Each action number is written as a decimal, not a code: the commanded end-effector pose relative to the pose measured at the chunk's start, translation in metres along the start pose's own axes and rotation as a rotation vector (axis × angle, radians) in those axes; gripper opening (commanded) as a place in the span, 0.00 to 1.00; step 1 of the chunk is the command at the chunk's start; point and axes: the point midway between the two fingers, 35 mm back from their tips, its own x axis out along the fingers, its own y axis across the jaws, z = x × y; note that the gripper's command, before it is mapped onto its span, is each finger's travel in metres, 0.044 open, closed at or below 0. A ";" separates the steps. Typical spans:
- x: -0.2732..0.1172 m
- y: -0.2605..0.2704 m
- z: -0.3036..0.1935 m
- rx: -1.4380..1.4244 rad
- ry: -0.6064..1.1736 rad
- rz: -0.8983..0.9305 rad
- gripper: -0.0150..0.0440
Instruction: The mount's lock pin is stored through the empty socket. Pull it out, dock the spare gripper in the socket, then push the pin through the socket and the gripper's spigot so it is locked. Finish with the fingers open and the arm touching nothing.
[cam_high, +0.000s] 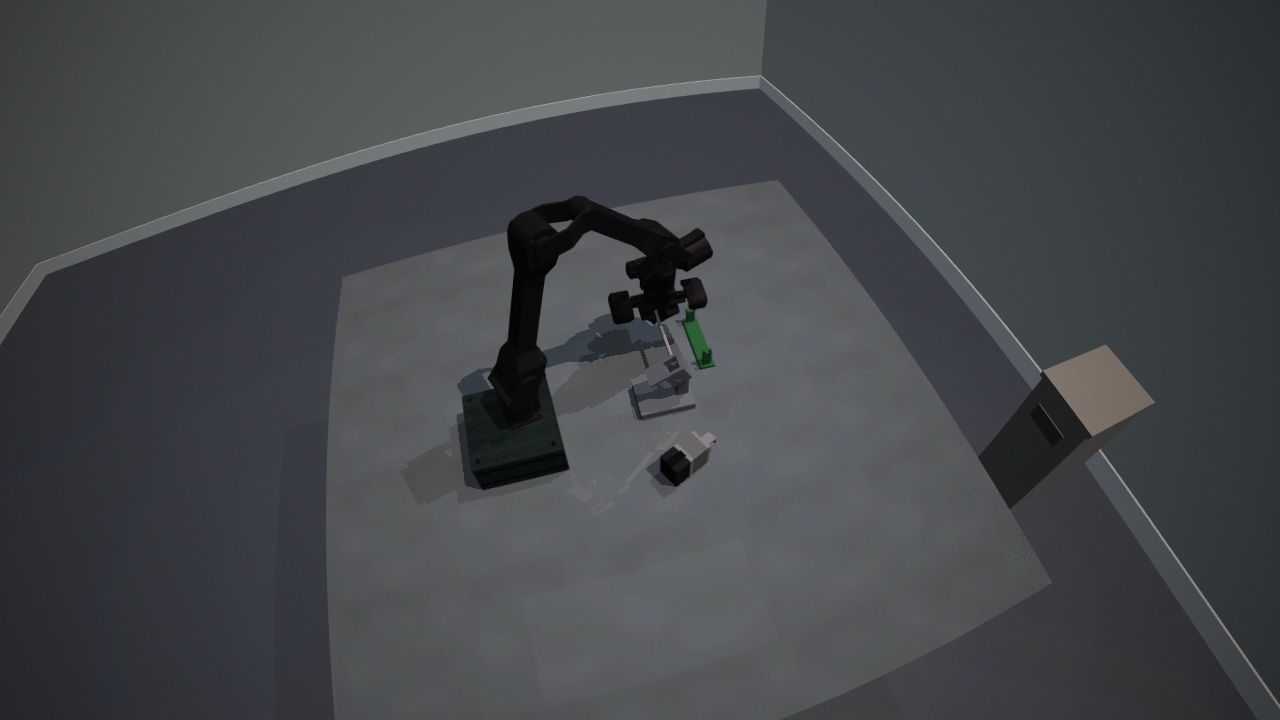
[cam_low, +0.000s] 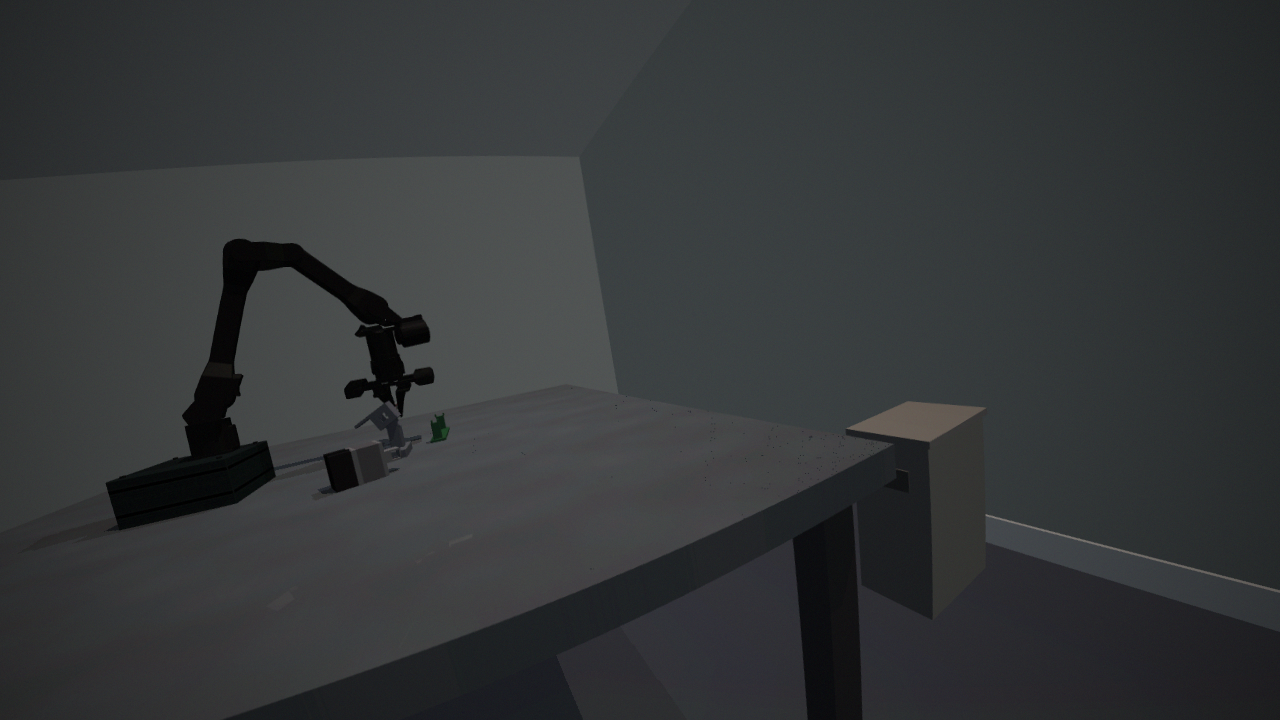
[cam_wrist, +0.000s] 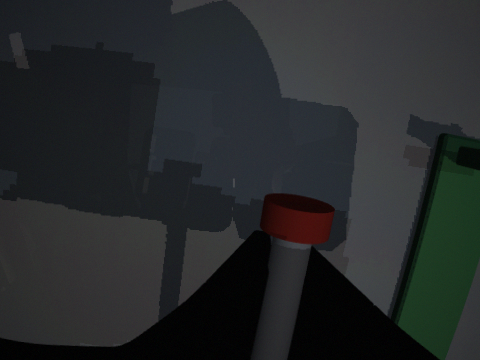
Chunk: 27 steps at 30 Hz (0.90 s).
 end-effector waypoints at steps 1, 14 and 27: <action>0.001 -0.001 0.003 0.003 0.004 -0.001 0.25; 0.000 0.000 0.016 0.003 0.006 -0.002 0.25; 0.000 0.000 0.029 0.002 0.009 -0.004 0.25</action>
